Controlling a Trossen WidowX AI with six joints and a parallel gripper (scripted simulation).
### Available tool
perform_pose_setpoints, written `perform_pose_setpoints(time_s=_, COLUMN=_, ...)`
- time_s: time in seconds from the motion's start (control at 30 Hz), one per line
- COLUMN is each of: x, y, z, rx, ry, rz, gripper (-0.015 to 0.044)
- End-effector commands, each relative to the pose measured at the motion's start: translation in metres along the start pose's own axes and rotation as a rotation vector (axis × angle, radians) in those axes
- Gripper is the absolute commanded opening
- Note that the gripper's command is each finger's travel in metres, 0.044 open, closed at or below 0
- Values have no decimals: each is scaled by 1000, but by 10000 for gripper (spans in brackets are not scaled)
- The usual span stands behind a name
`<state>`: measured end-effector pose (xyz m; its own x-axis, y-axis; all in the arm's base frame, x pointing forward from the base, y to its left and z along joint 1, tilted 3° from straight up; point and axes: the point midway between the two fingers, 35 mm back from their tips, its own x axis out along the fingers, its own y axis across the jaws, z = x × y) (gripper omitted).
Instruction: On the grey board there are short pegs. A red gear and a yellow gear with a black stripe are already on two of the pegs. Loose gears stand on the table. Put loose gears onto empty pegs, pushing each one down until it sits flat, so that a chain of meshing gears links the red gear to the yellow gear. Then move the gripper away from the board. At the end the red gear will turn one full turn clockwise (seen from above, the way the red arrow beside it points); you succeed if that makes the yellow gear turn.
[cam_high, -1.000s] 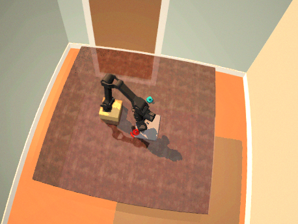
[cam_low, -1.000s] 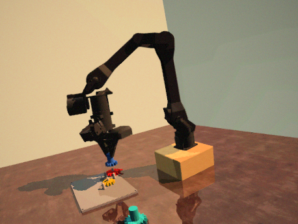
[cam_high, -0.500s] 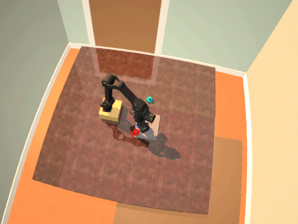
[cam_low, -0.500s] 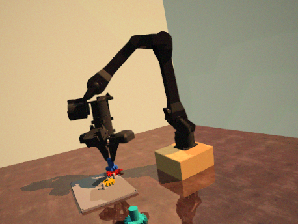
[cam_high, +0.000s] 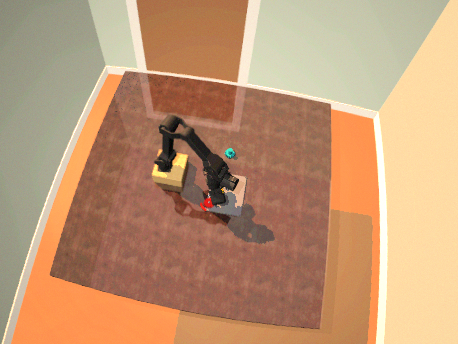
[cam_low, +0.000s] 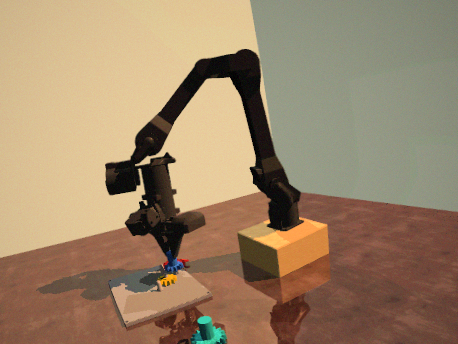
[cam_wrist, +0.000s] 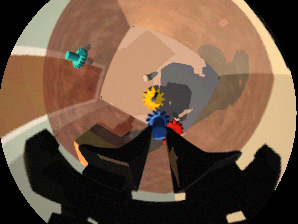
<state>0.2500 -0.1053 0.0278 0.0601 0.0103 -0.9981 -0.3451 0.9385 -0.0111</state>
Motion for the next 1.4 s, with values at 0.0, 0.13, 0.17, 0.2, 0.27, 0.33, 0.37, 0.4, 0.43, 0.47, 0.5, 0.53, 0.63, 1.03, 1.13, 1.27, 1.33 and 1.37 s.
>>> perform_pose_setpoints(time_s=0.0, x=7, y=1, z=-1, rx=83, ry=0, rz=5, gripper=0)
perform_pose_setpoints(time_s=0.13, x=7, y=1, z=-1, rx=194, ry=0, rz=5, gripper=0)
perform_pose_setpoints(time_s=0.17, x=7, y=1, z=-1, rx=216, ry=0, rz=5, gripper=0)
perform_pose_setpoints(time_s=0.2, x=7, y=1, z=-1, rx=222, ry=0, rz=5, gripper=0)
perform_pose_setpoints(time_s=0.27, x=7, y=0, z=-1, rx=210, ry=0, rz=5, gripper=0)
perform_pose_setpoints(time_s=0.33, x=8, y=1, z=-1, rx=184, ry=0, rz=5, gripper=0)
perform_pose_setpoints(time_s=0.37, x=8, y=1, z=-1, rx=168, ry=0, rz=5, gripper=0)
perform_pose_setpoints(time_s=0.4, x=8, y=1, z=0, rx=146, ry=0, rz=5, gripper=0)
perform_pose_setpoints(time_s=0.43, x=8, y=1, z=0, rx=126, ry=0, rz=5, gripper=0)
perform_pose_setpoints(time_s=0.47, x=9, y=1, z=0, rx=104, ry=0, rz=5, gripper=0)
perform_pose_setpoints(time_s=0.5, x=9, y=1, z=0, rx=78, ry=0, rz=5, gripper=0)
perform_pose_setpoints(time_s=0.53, x=9, y=1, z=0, rx=50, ry=0, rz=5, gripper=0)
perform_pose_setpoints(time_s=0.63, x=10, y=2, z=0, rx=-28, ry=0, rz=5, gripper=0)
perform_pose_setpoints(time_s=1.03, x=12, y=1, z=-1, rx=-276, ry=-1, rz=5, gripper=0)
perform_pose_setpoints(time_s=1.13, x=13, y=1, z=-1, rx=-252, ry=-1, rz=5, gripper=0)
perform_pose_setpoints(time_s=1.27, x=13, y=1, z=0, rx=-198, ry=-1, rz=5, gripper=26)
perform_pose_setpoints(time_s=1.33, x=13, y=1, z=-1, rx=-180, ry=-1, rz=5, gripper=79)
perform_pose_setpoints(time_s=1.37, x=12, y=1, z=-1, rx=-167, ry=-1, rz=5, gripper=105)
